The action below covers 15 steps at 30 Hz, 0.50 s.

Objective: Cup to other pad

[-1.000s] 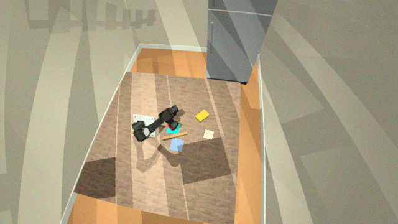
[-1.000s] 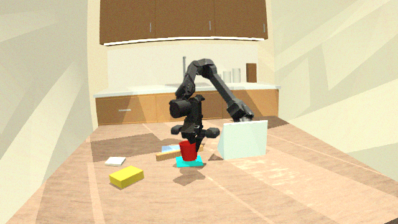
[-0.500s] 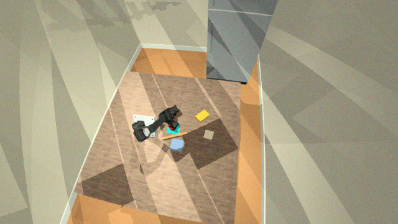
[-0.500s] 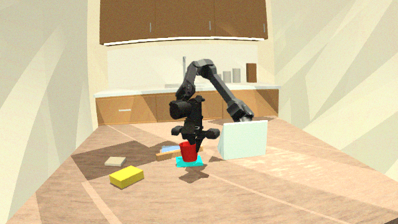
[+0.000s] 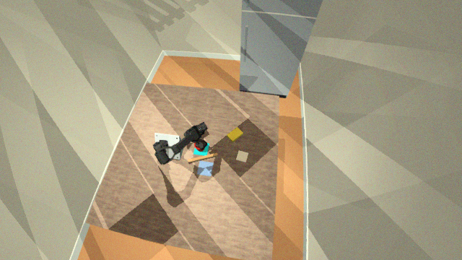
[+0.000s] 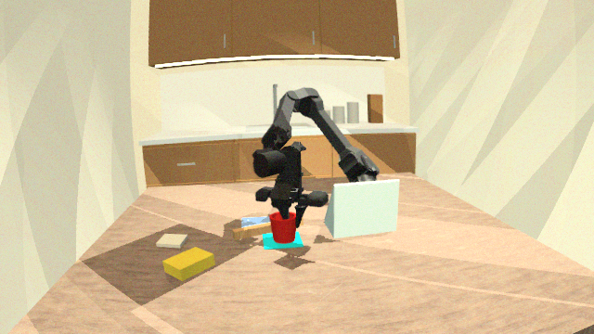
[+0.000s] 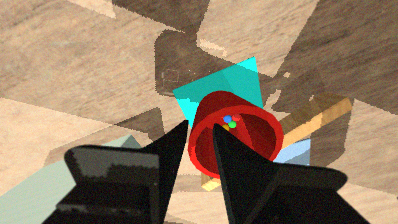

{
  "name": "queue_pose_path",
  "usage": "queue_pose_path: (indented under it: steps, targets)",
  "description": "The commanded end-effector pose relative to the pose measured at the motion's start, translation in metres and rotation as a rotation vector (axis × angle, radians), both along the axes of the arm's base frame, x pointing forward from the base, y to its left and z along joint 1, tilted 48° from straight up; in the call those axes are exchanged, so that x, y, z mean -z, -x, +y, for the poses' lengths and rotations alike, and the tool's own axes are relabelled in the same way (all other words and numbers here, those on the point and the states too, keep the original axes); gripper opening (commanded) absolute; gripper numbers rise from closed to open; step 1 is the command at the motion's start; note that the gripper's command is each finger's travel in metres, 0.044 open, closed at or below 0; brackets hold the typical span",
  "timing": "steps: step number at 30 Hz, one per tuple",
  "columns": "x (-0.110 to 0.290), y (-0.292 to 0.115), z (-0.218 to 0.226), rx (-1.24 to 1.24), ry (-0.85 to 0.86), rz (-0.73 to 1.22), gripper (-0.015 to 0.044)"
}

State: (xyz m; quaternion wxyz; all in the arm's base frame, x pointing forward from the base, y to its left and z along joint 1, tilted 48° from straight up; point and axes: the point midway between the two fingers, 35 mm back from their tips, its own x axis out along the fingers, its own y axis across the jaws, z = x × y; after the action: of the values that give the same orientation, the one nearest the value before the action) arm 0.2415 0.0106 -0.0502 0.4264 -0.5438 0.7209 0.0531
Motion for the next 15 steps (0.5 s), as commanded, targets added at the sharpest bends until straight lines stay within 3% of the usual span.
queue_pose_path:
  steps: [1, 15]
  targets:
    - [-0.003, -0.001, 0.005, 0.001, -0.004, -0.006, 0.0128]
    - [-0.018, -0.002, 0.022, -0.003, -0.004, -0.004, 0.0128]
